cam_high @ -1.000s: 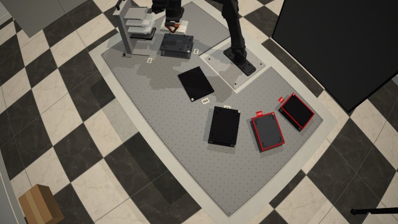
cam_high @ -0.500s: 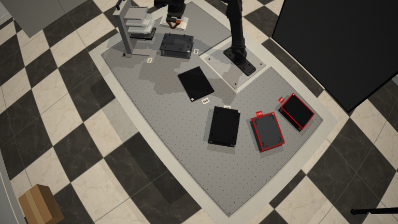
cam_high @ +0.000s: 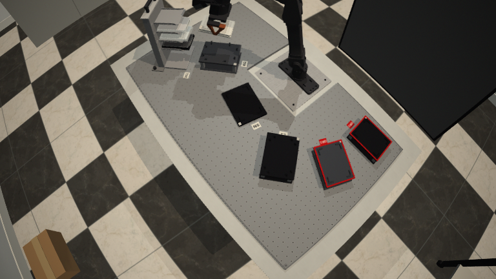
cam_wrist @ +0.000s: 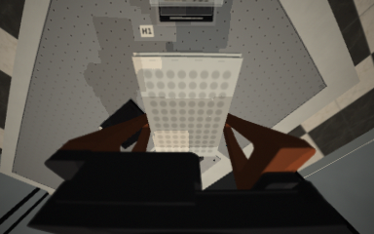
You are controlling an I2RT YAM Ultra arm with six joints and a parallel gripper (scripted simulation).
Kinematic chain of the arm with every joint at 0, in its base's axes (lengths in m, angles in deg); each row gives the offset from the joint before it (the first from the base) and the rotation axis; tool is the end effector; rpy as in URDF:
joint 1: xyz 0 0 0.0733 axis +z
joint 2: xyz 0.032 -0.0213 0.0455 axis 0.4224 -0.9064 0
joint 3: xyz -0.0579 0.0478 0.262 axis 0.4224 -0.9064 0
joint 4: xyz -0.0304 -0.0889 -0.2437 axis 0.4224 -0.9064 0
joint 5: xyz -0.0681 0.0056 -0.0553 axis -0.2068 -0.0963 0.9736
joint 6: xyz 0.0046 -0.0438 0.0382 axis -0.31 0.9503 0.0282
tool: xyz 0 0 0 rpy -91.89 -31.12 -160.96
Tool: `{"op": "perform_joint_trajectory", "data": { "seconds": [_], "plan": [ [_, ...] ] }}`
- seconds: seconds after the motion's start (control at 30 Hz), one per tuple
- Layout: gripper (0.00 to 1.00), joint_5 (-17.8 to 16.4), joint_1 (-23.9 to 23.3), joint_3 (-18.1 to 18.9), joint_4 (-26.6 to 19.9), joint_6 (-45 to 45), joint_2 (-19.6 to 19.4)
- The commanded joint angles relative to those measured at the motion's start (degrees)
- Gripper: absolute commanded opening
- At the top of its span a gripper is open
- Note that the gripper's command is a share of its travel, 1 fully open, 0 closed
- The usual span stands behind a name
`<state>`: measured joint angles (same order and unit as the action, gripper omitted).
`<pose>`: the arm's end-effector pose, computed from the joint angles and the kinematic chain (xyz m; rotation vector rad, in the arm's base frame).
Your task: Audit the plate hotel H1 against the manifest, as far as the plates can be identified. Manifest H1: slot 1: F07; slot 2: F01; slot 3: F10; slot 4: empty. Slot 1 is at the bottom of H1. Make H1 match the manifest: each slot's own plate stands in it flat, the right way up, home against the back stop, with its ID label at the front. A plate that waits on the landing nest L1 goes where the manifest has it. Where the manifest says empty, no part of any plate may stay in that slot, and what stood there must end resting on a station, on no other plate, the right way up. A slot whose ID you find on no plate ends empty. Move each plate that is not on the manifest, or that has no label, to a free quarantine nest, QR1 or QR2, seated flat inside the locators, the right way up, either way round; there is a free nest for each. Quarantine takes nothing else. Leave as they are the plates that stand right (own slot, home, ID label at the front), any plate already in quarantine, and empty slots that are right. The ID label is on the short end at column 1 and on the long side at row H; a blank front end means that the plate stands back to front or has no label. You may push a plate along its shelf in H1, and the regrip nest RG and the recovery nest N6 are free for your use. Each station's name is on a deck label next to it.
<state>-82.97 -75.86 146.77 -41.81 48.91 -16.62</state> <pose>0.1994 -0.2433 0.3763 1.1972 2.7057 -0.1338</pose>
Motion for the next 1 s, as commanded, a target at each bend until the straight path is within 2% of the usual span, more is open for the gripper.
{"op": "perform_joint_trajectory", "data": {
  "seconds": [0.0, 0.43, 0.97],
  "plan": [
    [0.86, 0.0, 0.1, 1.8, -0.1, -0.1, 1.7],
    [0.86, 0.0, 1.2, 1.6, -0.1, 0.7, 1.9],
    [0.86, 0.1, 9.6, 1.0, -0.1, 6.4, 2.4]
  ]
}}
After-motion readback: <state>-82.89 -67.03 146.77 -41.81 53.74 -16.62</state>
